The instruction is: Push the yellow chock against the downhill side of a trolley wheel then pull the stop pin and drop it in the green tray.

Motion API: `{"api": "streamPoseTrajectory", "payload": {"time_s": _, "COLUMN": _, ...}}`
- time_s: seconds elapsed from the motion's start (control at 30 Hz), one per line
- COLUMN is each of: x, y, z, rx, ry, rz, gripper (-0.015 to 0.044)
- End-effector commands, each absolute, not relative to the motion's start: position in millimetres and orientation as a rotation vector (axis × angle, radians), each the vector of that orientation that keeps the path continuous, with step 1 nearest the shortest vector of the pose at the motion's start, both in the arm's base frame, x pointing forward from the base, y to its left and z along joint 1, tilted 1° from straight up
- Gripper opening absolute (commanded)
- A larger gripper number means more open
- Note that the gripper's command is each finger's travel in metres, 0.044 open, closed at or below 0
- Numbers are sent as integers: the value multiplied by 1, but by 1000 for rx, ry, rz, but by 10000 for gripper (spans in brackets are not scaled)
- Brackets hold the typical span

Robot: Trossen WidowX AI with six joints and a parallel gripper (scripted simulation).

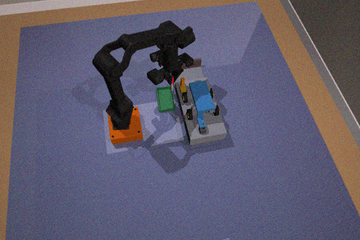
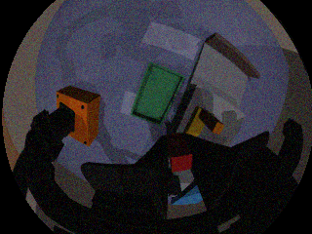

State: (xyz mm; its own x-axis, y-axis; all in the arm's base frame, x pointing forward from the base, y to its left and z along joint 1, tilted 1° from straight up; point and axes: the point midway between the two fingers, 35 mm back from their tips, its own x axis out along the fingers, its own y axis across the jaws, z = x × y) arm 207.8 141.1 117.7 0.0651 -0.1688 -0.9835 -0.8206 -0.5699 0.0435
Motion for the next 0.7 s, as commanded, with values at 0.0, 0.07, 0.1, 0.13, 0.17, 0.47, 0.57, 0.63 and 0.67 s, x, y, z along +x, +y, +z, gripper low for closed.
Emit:
{"api": "streamPoseTrajectory", "payload": {"time_s": 0.0, "x": 207, "y": 140, "z": 117, "rx": -1849, "ry": 907, "rz": 1628, "gripper": 0}}
{"api": "streamPoseTrajectory", "payload": {"time_s": 0.07, "x": 207, "y": 139, "z": 117, "rx": -1879, "ry": 857, "rz": 1676, "gripper": 0}}
{"api": "streamPoseTrajectory", "payload": {"time_s": 0.1, "x": 207, "y": 139, "z": 117, "rx": -1894, "ry": 831, "rz": 1700, "gripper": 0}}
{"api": "streamPoseTrajectory", "payload": {"time_s": 0.13, "x": 207, "y": 139, "z": 117, "rx": -1909, "ry": 805, "rz": 1723, "gripper": 0}}
{"api": "streamPoseTrajectory", "payload": {"time_s": 0.17, "x": 207, "y": 139, "z": 117, "rx": -1924, "ry": 778, "rz": 1747, "gripper": 0}}
{"api": "streamPoseTrajectory", "payload": {"time_s": 0.47, "x": 207, "y": 137, "z": 117, "rx": -2050, "ry": 515, "rz": 1943, "gripper": 0}}
{"api": "streamPoseTrajectory", "payload": {"time_s": 0.57, "x": 208, "y": 136, "z": 117, "rx": -2090, "ry": 417, "rz": 2001, "gripper": 0}}
{"api": "streamPoseTrajectory", "payload": {"time_s": 0.63, "x": 208, "y": 136, "z": 117, "rx": -2117, "ry": 349, "rz": 2038, "gripper": 0}}
{"api": "streamPoseTrajectory", "payload": {"time_s": 0.67, "x": 208, "y": 136, "z": 117, "rx": -2130, "ry": 315, "rz": 2056, "gripper": 0}}
